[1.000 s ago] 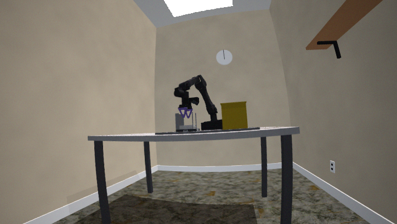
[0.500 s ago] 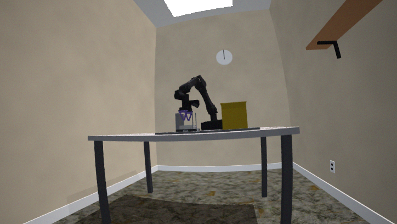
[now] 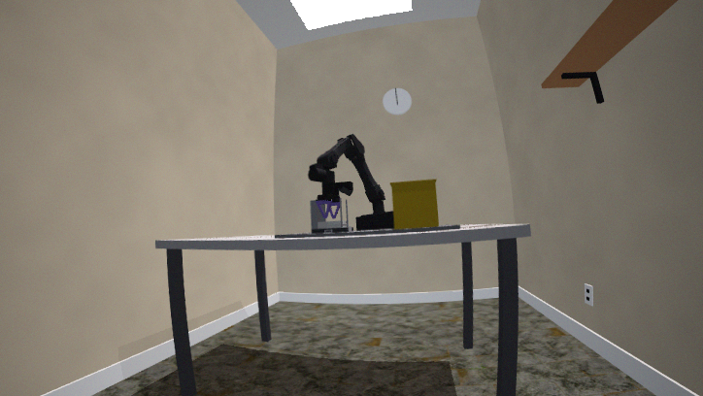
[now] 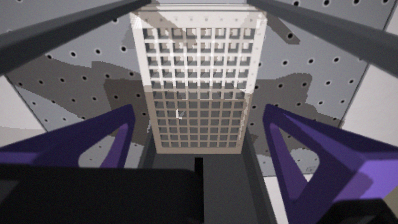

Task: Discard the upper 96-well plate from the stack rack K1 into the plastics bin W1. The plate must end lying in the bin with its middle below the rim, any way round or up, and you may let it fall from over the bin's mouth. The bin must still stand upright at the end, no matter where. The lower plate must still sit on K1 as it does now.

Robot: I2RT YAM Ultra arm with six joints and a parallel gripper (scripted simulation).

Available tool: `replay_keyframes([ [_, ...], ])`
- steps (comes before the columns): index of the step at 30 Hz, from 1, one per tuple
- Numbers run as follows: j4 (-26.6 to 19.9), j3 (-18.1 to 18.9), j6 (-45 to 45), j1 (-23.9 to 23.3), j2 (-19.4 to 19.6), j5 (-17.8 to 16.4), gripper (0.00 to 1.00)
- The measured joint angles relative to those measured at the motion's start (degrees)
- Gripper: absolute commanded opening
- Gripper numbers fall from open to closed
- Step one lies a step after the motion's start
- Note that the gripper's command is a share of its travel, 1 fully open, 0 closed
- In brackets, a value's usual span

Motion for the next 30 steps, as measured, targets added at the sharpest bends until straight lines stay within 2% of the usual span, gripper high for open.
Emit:
replay_keyframes([
  [18, 4.94, -2.47, -0.28, -0.39, 2.34, -0.02, 1.0],
  [26, 5.09, -2.47, -0.28, -0.39, 2.43, -0.02, 1.0],
  [27, 5.07, -2.47, -0.28, -0.39, 2.45, -0.02, 0.0],
  [30, 5.07, -2.47, -0.28, -0.39, 2.43, -0.02, 0.0],
])
